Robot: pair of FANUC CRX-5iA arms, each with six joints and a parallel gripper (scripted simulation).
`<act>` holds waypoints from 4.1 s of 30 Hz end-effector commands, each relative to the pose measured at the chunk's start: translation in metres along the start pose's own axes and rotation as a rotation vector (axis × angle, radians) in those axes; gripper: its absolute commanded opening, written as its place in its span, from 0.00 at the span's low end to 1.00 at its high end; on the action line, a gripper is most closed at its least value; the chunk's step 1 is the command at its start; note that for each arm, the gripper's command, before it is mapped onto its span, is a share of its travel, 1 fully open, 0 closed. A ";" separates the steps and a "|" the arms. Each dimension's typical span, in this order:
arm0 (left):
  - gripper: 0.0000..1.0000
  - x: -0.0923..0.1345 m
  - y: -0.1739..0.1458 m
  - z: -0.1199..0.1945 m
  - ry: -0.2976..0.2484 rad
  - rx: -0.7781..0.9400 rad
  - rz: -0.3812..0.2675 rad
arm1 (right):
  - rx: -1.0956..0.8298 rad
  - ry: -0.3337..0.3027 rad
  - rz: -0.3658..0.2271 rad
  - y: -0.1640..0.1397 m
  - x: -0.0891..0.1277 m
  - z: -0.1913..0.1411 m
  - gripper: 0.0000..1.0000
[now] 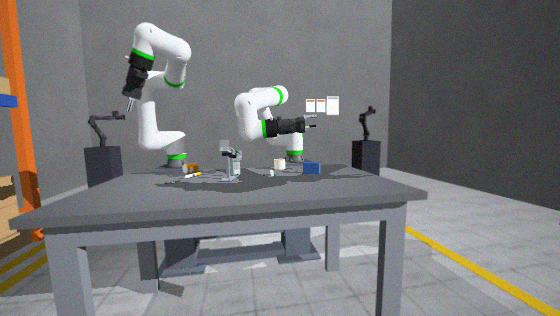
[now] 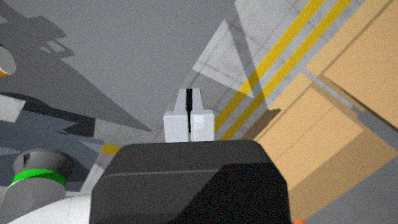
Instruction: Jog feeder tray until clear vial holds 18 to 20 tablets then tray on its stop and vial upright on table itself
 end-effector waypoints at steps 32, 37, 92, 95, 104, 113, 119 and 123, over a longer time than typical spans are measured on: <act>1.00 -0.403 -0.122 -0.155 -1.058 0.105 0.251 | 1.265 0.021 0.127 -0.033 0.031 -0.086 0.00; 1.00 -0.439 -0.157 -0.185 -1.204 0.184 0.288 | 1.451 0.036 0.146 -0.036 0.034 -0.097 0.00; 1.00 -0.537 -0.545 -0.387 -1.815 1.555 0.717 | 3.398 0.480 0.250 -0.082 0.069 -0.189 0.00; 1.00 -0.537 -0.549 -0.388 -1.812 1.570 0.722 | 3.507 0.529 0.243 -0.086 0.071 -0.195 0.00; 1.00 -0.536 -0.550 -0.389 -1.811 1.576 0.724 | 3.799 0.685 0.210 -0.099 0.078 -0.212 0.00; 1.00 -0.536 -0.550 -0.389 -1.811 1.576 0.724 | 4.070 0.875 0.148 -0.111 0.085 -0.231 0.00; 1.00 -0.536 -0.550 -0.389 -1.811 1.576 0.724 | 4.267 1.058 0.071 -0.121 0.091 -0.248 0.00; 1.00 -0.536 -0.550 -0.389 -1.811 1.576 0.724 | 4.383 1.195 0.004 -0.127 0.094 -0.259 0.00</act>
Point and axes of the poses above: on each arm, the point where the finger pads meet when closed, its own x axis back along the fingers, its own z axis across the jaws, y = z × x, the point moved 10 cm from there along x, back along the fingers, and after that the axes turned 14 degrees about -x, right-handed, at the moved point
